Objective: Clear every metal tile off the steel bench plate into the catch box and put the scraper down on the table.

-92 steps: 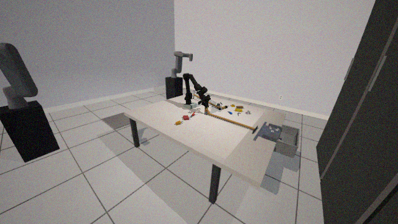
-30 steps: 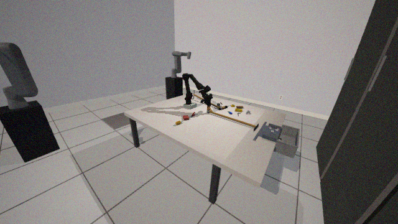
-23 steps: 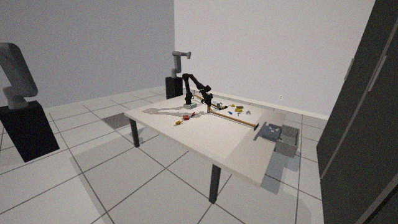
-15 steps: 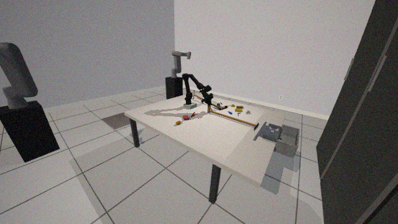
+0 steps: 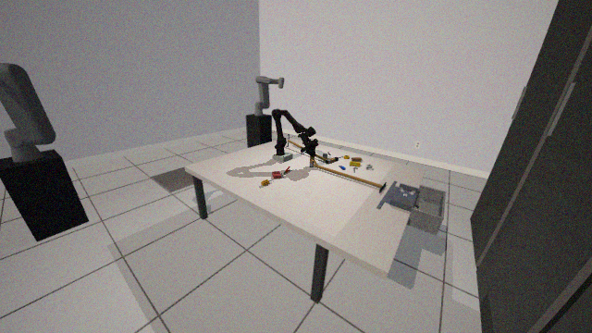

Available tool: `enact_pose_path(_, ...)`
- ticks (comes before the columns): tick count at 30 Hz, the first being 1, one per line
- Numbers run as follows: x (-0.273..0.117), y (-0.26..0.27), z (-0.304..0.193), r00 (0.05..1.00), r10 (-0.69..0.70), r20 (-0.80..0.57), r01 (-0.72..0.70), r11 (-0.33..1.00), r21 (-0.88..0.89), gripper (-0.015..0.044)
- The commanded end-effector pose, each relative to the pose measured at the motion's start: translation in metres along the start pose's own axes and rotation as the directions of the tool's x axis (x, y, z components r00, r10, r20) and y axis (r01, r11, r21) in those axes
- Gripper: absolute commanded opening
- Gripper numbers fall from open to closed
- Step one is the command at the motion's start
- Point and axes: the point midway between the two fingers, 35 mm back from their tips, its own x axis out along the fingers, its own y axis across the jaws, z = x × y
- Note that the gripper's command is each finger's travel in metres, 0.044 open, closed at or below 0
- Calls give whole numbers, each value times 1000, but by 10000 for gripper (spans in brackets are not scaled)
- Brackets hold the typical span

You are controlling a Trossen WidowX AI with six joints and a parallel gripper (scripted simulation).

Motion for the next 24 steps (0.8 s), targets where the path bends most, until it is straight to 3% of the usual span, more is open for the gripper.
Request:
enact_pose_path(1,2,3,9,1000,4,15,-4,1000,-2,0)
enact_pose_path(24,23,8,38,1000,11,22,-11,1000,-10,0)
